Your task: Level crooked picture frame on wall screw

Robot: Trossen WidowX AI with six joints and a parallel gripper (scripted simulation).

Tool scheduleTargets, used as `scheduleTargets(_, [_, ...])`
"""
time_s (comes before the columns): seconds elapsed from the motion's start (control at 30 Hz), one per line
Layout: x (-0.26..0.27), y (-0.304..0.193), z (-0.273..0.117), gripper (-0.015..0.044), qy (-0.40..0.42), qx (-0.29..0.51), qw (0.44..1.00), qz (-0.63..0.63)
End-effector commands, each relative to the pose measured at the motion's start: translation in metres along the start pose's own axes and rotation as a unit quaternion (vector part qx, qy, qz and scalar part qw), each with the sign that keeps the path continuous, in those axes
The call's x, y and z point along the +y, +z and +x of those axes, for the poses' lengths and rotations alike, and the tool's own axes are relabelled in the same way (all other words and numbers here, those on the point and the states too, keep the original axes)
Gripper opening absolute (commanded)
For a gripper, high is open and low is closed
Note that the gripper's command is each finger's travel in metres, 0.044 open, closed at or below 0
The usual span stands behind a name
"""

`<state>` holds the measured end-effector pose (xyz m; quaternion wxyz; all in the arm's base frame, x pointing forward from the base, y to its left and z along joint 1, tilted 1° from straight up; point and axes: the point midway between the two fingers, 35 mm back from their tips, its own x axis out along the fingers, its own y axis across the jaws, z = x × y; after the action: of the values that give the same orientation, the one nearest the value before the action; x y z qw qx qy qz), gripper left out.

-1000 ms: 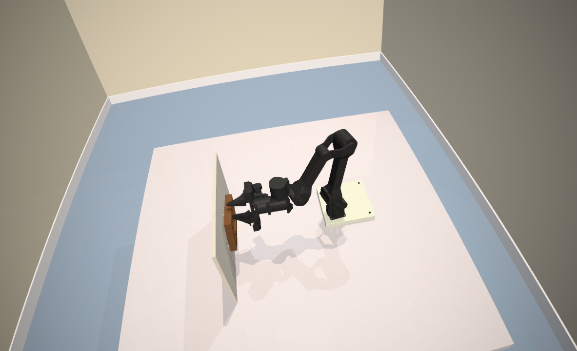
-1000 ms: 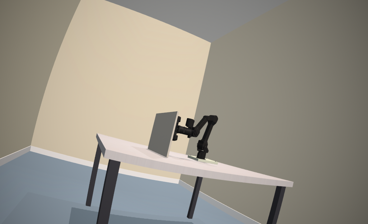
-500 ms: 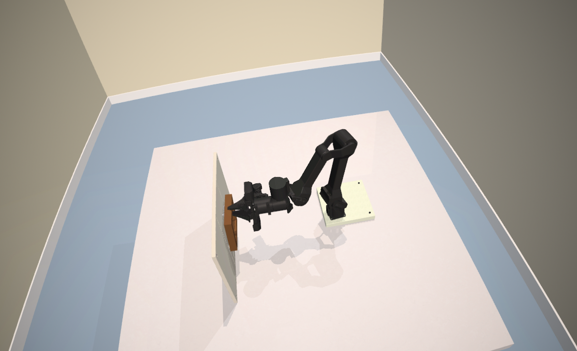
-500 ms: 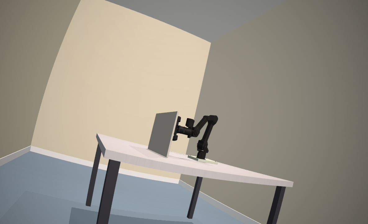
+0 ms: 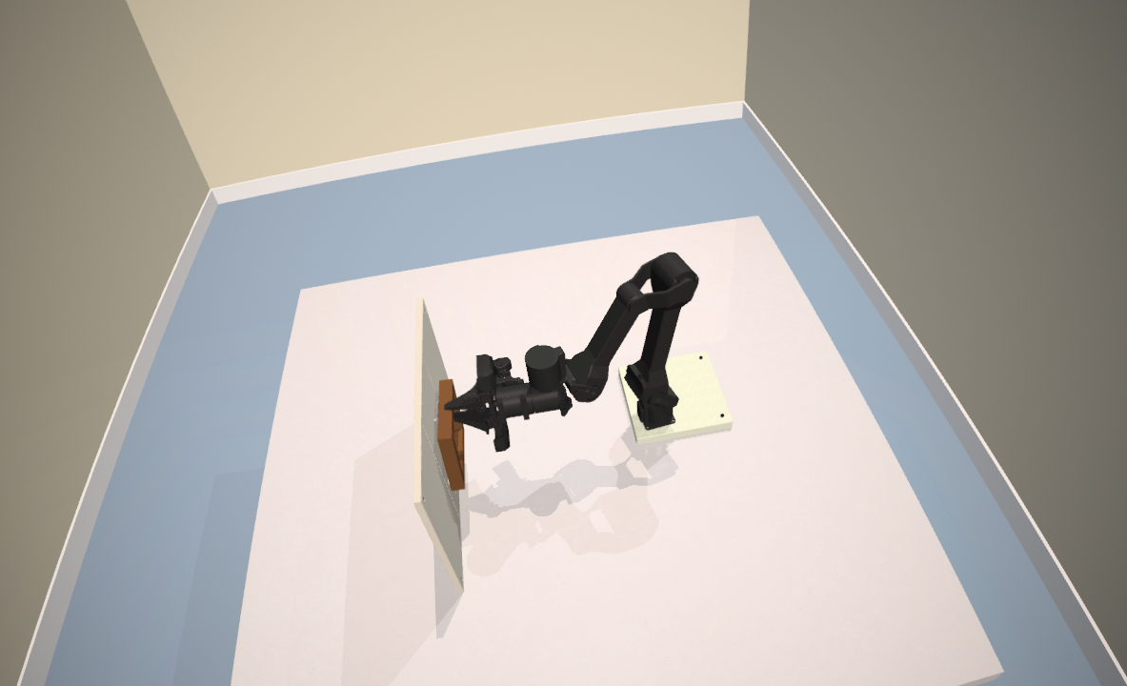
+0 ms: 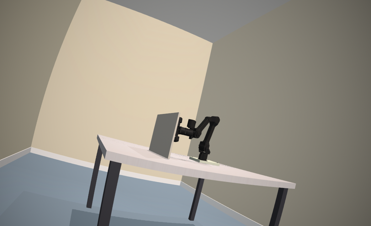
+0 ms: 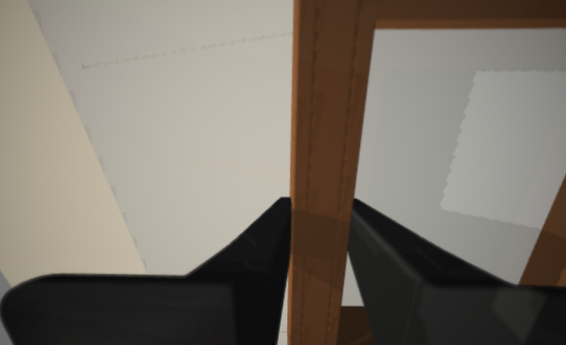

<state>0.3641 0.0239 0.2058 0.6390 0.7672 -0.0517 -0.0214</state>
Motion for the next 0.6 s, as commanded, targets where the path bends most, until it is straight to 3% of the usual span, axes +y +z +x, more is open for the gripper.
scheduleTargets(0.0, [0.0016,0.0000,0.0001,0.0000,0.001,0.000,1.000,0.002])
scheduleTargets(0.57, [0.0038,0.0000,0.0001,0.0000,0.001,0.000,1.000,0.002])
